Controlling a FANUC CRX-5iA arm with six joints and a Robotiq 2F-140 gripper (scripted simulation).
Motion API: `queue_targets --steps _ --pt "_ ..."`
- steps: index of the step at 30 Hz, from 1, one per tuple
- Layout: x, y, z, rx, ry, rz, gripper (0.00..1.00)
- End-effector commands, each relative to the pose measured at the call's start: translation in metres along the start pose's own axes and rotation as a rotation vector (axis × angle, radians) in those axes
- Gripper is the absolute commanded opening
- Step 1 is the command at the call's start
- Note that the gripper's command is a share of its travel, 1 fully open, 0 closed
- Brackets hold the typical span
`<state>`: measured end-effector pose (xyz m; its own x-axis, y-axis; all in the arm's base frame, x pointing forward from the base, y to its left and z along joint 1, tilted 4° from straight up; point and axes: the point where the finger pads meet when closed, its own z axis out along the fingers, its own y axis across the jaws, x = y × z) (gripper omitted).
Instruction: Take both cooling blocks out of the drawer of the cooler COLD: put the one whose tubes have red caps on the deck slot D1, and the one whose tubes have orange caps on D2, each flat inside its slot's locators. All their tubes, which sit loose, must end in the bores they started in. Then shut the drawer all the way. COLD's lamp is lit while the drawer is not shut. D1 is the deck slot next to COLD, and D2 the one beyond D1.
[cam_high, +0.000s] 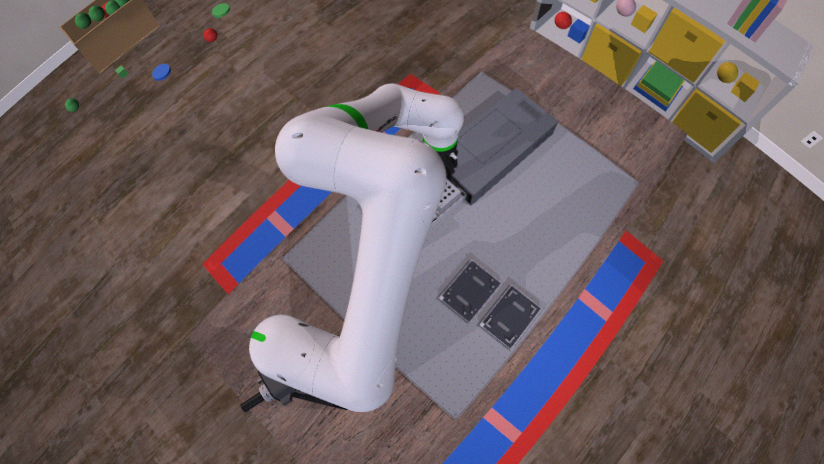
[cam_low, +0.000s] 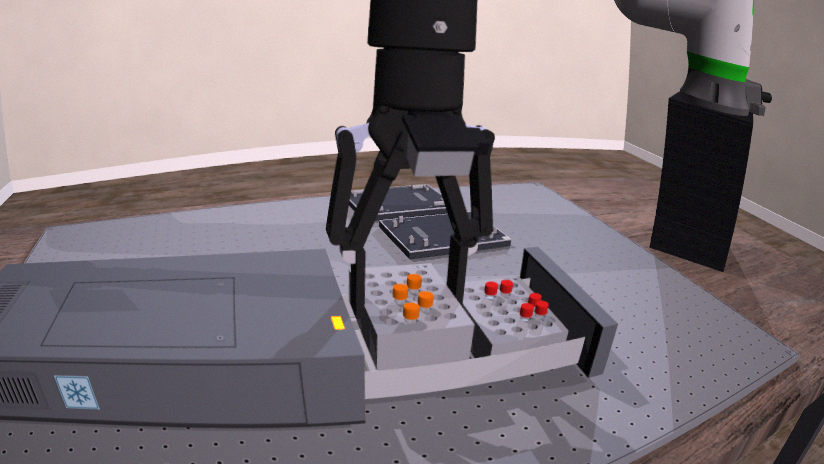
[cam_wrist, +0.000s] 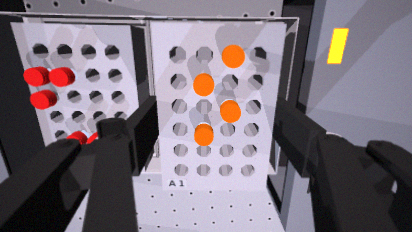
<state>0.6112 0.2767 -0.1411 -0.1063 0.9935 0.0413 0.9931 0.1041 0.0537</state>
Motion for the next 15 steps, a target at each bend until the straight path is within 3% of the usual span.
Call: queue_targets --steps 1,15 --pt "0.0 0.001 -0.005 -0.002 0.001 0.0 0.1" --pt "0.0 0.001 -0.021 -0.002 0.001 0.0 0.1"
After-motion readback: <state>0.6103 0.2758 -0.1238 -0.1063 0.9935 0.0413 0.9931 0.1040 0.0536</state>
